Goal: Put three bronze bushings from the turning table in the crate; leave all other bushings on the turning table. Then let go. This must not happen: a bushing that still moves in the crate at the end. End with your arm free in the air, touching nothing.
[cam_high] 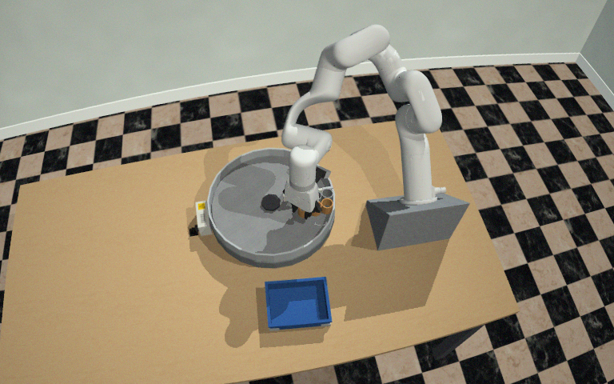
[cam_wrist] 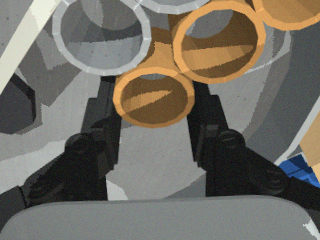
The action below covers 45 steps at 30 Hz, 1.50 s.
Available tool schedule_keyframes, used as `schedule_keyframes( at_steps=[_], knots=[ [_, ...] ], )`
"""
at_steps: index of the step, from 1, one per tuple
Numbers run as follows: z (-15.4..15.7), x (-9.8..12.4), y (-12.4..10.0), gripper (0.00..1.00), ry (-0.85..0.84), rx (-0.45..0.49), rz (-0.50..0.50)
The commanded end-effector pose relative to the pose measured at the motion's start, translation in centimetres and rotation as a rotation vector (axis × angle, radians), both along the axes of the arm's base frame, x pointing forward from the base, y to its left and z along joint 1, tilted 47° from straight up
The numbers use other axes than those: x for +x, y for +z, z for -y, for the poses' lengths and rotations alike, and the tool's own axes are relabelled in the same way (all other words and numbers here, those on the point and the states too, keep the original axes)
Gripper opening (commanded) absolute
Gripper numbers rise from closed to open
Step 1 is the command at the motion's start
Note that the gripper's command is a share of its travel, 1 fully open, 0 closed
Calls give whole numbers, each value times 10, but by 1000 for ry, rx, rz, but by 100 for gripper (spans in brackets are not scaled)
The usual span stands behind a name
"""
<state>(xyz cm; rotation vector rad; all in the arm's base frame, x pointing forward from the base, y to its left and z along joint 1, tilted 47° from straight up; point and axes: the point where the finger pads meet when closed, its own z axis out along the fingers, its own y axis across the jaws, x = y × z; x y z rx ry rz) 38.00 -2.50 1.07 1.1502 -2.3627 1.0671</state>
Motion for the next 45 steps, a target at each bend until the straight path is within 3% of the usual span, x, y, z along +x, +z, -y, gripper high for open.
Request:
schedule_keyframes(
  at_steps=[1, 19, 36, 45],
  knots=[
    [-7, 1, 6, 0, 2, 1, 3],
    [-49, -2, 45, 0, 2, 1, 3],
    [-50, -2, 44, 0, 2, 1, 3],
    [-68, 2, 25, 0, 2, 1, 3]
  ],
)
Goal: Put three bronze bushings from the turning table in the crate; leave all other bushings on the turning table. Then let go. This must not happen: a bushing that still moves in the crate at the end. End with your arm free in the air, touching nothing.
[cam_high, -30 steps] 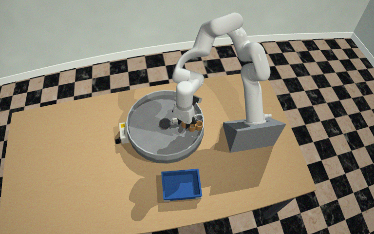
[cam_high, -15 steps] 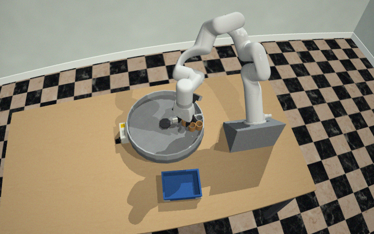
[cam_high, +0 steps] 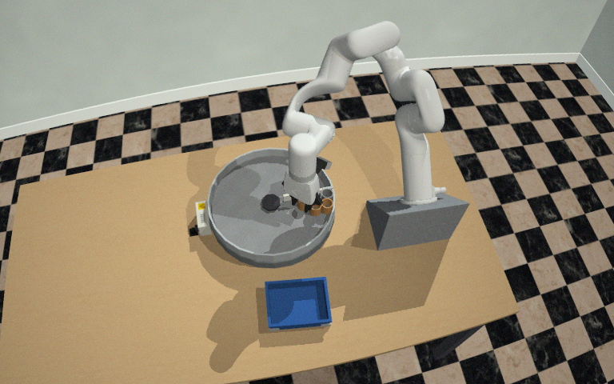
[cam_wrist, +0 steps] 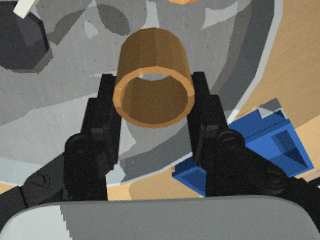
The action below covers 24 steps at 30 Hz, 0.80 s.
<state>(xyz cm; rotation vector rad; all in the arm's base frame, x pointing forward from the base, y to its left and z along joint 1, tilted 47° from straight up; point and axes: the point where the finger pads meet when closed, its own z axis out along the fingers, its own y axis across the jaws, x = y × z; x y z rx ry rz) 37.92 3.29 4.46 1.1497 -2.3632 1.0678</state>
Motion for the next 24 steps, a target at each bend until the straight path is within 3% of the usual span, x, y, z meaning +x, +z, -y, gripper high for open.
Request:
schedule_keyframes(
  at_steps=[1, 12, 14, 24],
  knots=[
    [-15, 4, -14, 0, 2, 2, 2],
    [-85, 22, -88, 0, 2, 2, 2],
    [-85, 22, -88, 0, 2, 2, 2],
    [-153, 39, -160, 0, 2, 2, 2]
  ],
)
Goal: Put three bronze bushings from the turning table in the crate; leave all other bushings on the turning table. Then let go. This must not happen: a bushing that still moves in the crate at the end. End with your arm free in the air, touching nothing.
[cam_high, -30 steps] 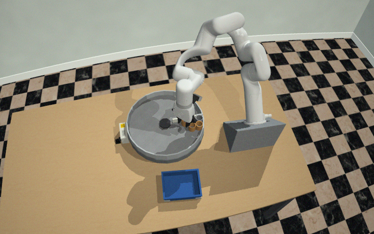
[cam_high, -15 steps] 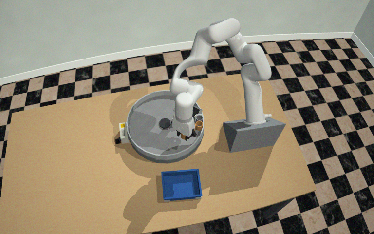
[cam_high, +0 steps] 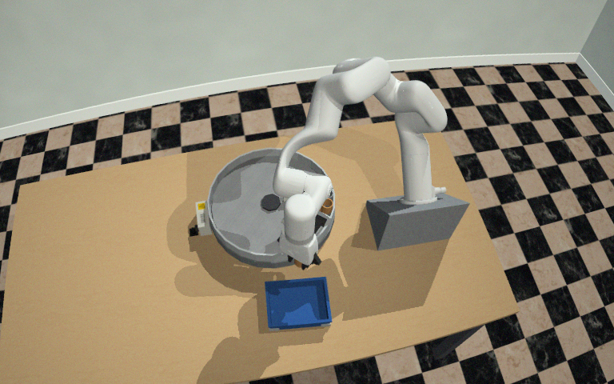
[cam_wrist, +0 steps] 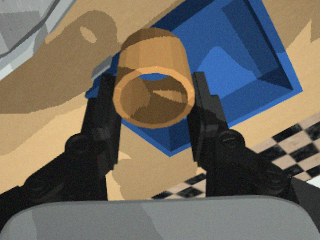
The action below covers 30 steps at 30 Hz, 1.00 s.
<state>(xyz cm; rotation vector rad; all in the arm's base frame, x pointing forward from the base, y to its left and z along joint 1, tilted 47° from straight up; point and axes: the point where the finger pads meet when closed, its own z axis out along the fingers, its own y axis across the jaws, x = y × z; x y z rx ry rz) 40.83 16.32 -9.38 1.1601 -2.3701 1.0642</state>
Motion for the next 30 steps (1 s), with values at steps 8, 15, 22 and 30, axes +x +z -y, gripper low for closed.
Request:
schedule_keyframes(
  at_steps=[8, 15, 22, 30],
  knots=[
    [-53, 17, -53, 0, -5, -7, -1],
    [-67, 20, -69, 0, -5, -7, -1],
    [-69, 21, -71, 0, -5, -7, -1],
    [-69, 21, -71, 0, -5, -7, -1]
  ],
)
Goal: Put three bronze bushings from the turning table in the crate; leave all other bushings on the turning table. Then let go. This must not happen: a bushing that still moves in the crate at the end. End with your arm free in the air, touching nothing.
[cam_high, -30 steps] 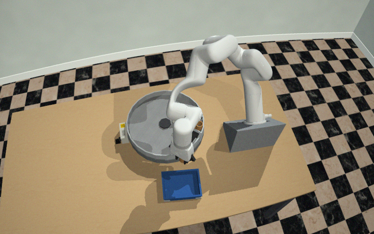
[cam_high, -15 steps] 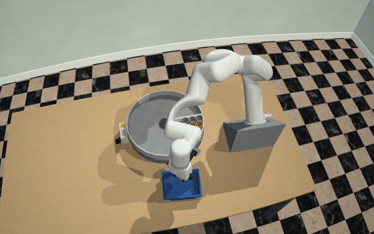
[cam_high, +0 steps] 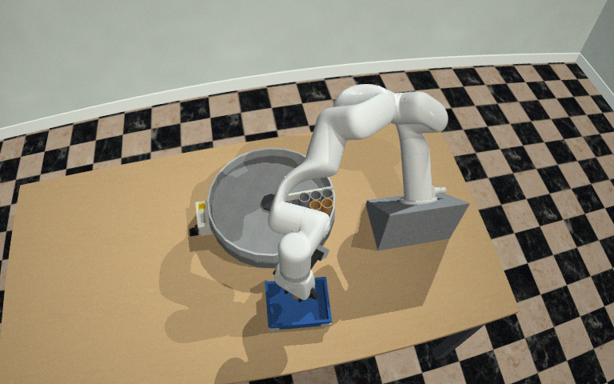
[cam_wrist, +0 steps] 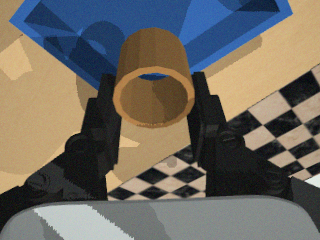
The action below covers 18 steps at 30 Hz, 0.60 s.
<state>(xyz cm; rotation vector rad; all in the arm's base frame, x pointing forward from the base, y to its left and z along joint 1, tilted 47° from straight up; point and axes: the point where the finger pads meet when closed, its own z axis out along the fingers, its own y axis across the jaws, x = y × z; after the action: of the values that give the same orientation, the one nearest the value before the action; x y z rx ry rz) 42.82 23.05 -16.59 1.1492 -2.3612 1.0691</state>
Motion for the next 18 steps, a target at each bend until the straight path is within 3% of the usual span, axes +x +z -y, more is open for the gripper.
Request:
schedule_keyframes(
  at_steps=[1, 11, 18],
  knots=[
    [-2, 1, 1, 0, 2, 3, 3],
    [8, 2, -9, 0, 2, 3, 3],
    [37, 4, -36, 0, 2, 3, 3]
  ],
)
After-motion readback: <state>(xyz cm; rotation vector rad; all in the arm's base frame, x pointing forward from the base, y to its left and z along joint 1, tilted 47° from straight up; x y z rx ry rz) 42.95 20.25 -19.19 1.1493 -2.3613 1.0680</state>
